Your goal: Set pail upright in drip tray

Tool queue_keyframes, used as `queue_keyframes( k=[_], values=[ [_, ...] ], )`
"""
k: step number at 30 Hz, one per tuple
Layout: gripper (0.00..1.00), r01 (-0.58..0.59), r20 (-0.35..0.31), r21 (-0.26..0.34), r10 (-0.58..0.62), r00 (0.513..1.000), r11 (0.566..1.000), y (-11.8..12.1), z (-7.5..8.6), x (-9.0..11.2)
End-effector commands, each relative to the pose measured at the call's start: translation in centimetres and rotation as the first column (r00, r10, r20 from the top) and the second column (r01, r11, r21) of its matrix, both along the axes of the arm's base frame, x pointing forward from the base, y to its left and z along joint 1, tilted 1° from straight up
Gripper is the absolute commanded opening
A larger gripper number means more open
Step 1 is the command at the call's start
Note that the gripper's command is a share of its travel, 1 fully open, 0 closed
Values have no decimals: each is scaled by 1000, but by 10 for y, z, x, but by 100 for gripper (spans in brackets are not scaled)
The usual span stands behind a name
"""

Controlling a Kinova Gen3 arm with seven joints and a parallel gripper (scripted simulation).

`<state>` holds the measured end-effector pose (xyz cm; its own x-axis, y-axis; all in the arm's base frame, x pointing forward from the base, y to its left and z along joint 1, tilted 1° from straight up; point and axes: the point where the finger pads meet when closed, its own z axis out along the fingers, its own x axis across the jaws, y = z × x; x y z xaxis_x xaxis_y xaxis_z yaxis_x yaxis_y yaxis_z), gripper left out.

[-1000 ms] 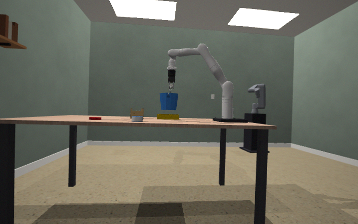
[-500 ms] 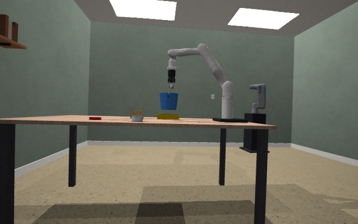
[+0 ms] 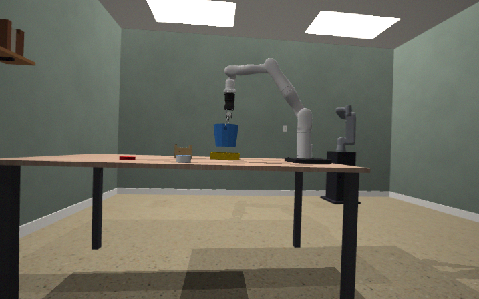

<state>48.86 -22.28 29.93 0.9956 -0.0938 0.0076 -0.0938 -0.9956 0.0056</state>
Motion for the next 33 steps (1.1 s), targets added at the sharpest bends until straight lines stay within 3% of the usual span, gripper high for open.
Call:
queue_keyframes(
  k=[1,33],
  values=[
    [0,-3,10,2,3,1000,1000,0,2,2],
    [0,-3,9,2,3,1000,1000,1,-16,2]
  ],
)
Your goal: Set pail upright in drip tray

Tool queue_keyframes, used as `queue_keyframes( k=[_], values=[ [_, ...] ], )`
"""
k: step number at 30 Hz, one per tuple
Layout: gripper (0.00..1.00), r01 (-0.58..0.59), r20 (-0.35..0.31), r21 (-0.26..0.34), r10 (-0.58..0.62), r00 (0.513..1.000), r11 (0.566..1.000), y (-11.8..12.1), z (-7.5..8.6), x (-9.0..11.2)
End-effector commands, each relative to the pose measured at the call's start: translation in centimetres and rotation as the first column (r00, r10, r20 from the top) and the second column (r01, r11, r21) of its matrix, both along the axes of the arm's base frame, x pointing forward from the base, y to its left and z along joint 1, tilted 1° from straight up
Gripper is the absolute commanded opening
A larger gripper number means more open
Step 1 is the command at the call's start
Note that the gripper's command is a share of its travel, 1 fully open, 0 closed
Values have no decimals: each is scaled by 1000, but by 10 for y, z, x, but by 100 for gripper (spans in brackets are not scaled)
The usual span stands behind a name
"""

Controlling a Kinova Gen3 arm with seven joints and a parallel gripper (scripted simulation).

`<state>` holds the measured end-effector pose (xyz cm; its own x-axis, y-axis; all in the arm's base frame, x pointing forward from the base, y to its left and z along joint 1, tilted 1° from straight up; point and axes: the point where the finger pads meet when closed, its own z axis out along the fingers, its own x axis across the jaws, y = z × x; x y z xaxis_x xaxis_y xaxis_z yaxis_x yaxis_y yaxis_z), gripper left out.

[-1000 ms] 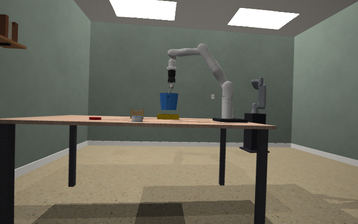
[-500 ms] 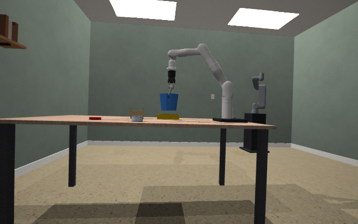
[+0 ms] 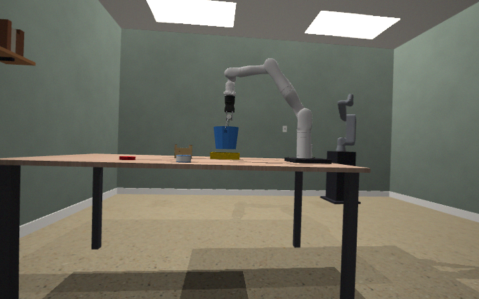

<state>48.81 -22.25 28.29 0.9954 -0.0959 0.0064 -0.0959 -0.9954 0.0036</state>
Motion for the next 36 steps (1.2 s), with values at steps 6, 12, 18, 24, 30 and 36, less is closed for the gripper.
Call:
queue_keyframes(
  k=[6,12,18,24,30,36],
  values=[
    [0,-5,10,0,5,1000,1000,1,-7,2],
    [0,-5,11,0,5,1000,1000,1,-11,3],
    [0,-6,10,0,6,1000,1000,2,-19,3],
    [0,-6,10,0,6,1000,1000,2,-27,3],
    [0,-6,10,0,6,1000,1000,2,-32,3],
    [0,-6,9,0,6,1000,1000,3,-39,3]
  ],
)
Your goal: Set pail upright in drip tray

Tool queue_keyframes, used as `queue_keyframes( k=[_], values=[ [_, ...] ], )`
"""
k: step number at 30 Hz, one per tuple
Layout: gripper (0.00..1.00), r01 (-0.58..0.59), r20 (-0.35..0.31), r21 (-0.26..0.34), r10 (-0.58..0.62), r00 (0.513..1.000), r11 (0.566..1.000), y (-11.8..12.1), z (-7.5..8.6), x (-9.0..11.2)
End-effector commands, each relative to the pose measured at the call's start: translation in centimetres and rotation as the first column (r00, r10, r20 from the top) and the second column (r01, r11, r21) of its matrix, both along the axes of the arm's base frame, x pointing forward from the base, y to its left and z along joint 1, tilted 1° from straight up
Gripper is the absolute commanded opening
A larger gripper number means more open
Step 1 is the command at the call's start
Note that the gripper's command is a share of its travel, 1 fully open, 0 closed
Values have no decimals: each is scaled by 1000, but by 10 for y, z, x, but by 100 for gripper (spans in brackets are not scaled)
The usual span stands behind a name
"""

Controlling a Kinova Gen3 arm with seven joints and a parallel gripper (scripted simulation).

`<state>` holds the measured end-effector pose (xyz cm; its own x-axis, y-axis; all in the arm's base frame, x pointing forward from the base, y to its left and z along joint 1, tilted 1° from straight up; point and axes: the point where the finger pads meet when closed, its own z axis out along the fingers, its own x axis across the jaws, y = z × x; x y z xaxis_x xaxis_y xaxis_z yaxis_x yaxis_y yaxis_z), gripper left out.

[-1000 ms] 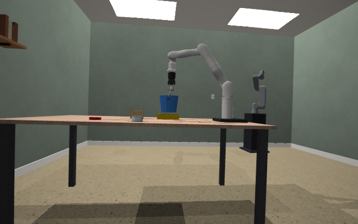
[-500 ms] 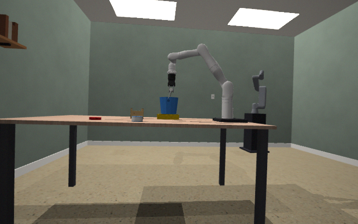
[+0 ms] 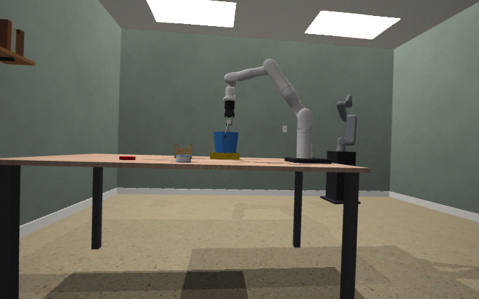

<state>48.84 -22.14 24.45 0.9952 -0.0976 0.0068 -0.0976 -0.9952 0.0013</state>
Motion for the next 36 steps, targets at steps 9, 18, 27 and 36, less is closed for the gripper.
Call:
queue_keyframes(
  k=[9,18,27,36],
  values=[
    [0,-8,13,-4,8,1000,1000,1,-7,4],
    [0,-8,10,-2,8,1000,1000,2,-16,4],
    [0,-8,13,-4,8,1000,1000,2,-19,5],
    [0,-8,12,-3,8,1000,1000,2,-23,4]
  ],
)
